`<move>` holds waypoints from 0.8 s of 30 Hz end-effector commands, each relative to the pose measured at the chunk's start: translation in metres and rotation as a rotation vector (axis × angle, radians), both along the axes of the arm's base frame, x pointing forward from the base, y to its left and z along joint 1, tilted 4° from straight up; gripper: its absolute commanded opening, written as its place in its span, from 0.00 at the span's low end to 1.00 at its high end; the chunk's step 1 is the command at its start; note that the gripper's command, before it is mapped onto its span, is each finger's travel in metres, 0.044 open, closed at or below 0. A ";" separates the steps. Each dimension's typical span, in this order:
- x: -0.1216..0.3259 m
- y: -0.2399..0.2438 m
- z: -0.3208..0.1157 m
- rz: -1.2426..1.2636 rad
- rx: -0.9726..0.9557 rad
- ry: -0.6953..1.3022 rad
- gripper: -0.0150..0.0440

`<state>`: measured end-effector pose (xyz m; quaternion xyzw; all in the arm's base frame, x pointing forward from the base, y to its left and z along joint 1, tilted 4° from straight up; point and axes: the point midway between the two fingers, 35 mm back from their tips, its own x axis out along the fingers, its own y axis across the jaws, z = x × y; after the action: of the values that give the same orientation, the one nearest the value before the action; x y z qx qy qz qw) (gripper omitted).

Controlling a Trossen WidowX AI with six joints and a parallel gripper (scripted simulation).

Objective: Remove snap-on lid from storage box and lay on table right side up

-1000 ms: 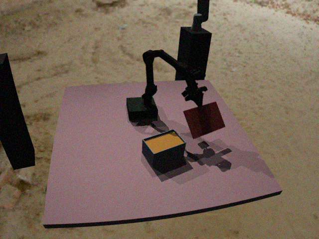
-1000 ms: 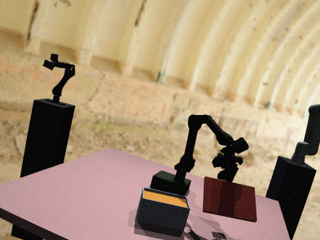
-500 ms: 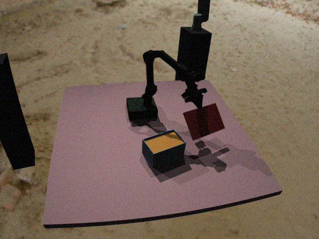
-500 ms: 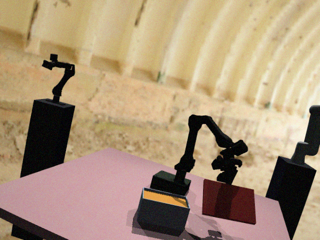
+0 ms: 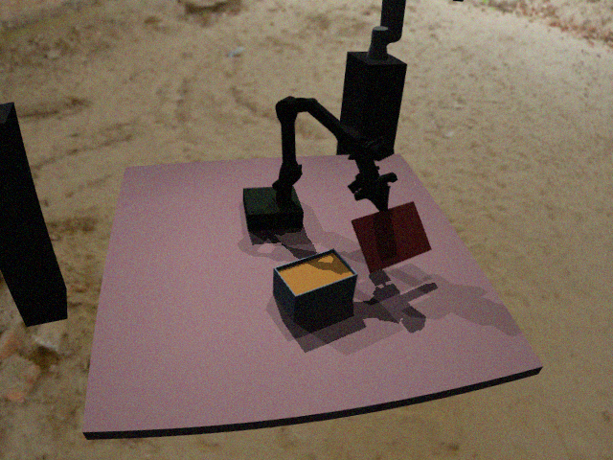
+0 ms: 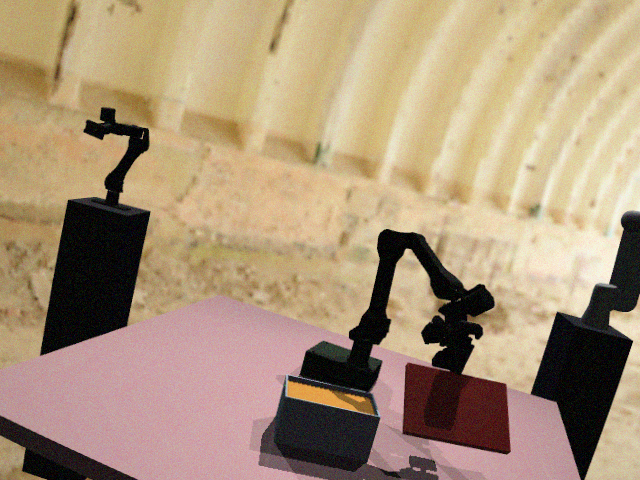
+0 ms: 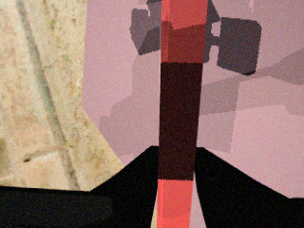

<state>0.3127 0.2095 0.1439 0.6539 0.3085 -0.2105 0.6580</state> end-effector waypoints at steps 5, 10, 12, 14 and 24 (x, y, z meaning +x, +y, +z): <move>0.001 0.000 -0.005 -0.010 0.004 -0.008 0.25; 0.001 0.000 -0.009 -0.010 0.004 -0.008 0.25; 0.001 0.000 -0.010 -0.010 0.004 -0.008 0.25; 0.001 0.000 -0.012 -0.010 0.004 -0.008 0.25; 0.000 0.000 -0.020 -0.010 0.004 -0.008 0.25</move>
<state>0.3117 0.2103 0.1246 0.6539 0.3085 -0.2106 0.6580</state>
